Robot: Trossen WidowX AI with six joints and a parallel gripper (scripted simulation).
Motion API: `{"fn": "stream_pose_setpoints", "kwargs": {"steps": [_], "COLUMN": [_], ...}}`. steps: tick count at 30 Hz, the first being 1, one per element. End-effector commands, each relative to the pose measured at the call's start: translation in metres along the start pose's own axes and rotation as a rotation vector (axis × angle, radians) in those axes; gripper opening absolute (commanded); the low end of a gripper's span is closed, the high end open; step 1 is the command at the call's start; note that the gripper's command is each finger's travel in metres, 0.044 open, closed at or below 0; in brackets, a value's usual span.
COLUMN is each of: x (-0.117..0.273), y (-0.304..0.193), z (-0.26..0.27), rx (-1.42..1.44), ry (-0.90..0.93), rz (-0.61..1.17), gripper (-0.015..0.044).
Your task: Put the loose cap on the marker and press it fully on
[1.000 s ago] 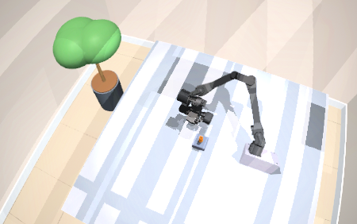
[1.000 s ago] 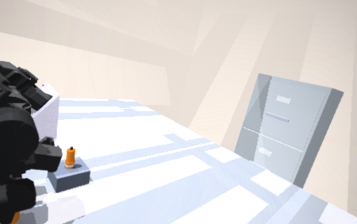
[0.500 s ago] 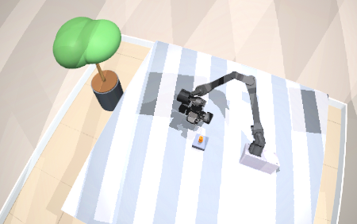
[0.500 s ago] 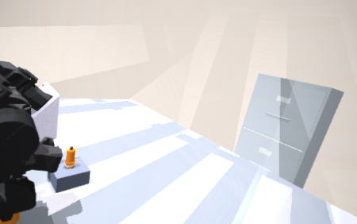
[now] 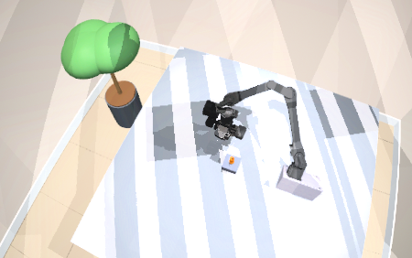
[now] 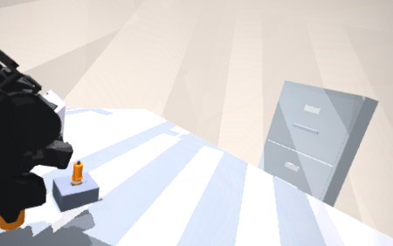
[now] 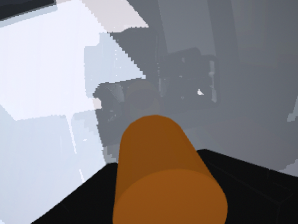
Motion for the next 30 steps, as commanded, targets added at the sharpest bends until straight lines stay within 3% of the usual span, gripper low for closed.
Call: {"fn": "stream_pose_setpoints", "kwargs": {"steps": [1,8,30], "x": [0.013,0.025,0.058], "y": [-0.002,0.000,0.080], "z": [0.000,0.002,0.042], "rx": [-0.012,-0.012,-0.007], "ry": [-0.005,-0.006,-0.007], "rz": [0.001,0.000,-0.021], "gripper": [0.0000,0.0000,0.0000]}}
Point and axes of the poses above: the point midway between the two fingers, 35 mm back from their tips, its own x axis back along the fingers, its own z axis across the jaws, y = z × x, the point moved 7 cm from there along x, back along the fingers, and after that the axes turned 4 degrees about x, right-handed, at the moved point
